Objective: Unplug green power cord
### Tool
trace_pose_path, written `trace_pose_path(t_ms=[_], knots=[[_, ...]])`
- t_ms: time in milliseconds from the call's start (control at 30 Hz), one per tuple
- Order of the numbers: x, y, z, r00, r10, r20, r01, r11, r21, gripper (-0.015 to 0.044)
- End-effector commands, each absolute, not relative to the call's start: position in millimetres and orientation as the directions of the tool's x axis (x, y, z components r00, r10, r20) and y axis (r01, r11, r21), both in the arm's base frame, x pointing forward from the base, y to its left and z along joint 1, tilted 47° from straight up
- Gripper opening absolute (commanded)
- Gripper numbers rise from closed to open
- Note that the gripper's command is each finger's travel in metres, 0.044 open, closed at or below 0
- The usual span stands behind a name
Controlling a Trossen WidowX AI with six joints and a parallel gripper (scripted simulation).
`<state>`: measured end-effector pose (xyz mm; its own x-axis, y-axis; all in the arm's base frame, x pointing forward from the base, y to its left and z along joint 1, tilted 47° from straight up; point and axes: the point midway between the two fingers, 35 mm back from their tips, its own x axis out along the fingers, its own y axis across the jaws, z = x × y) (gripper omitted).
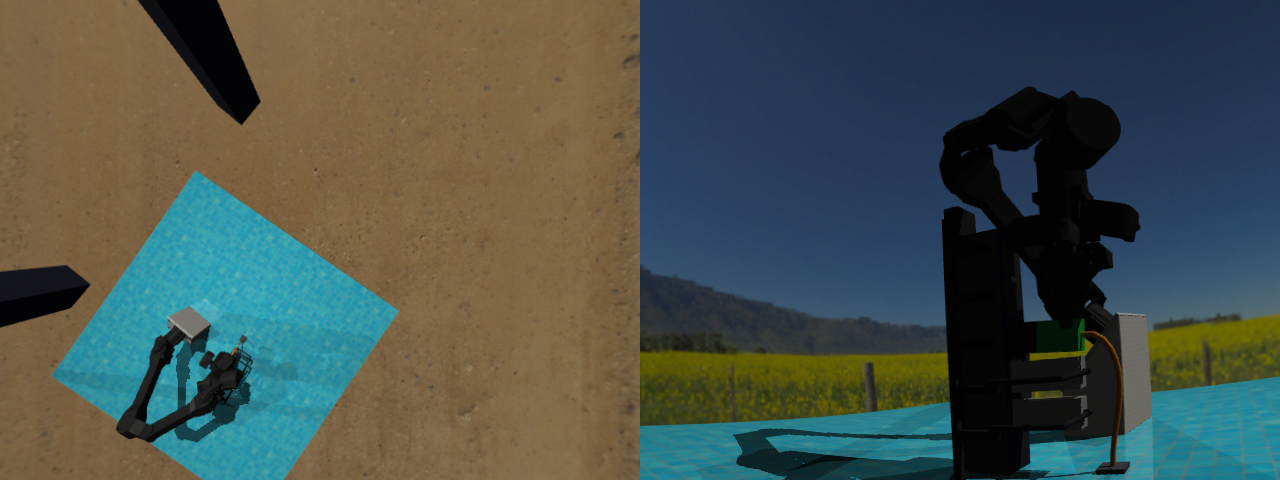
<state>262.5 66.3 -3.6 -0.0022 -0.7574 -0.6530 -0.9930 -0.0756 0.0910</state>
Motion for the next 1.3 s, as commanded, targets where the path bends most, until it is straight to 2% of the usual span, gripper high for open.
trace_pose_path(t_ms=[0, 667, 1200, 1267], knots=[[261, 90, -18, 0.0, -0.718, -0.696, -0.993, -0.084, 0.087, 0.0], [255, 115, -37, 0.001, -0.718, -0.696, -0.992, -0.086, 0.088, 0.0], [253, 119, -42, 0.001, -0.72, -0.694, -0.992, -0.087, 0.088, 0.042], [251, 134, -52, 0.002, -0.718, -0.696, -0.992, -0.087, 0.088, 0.044]])
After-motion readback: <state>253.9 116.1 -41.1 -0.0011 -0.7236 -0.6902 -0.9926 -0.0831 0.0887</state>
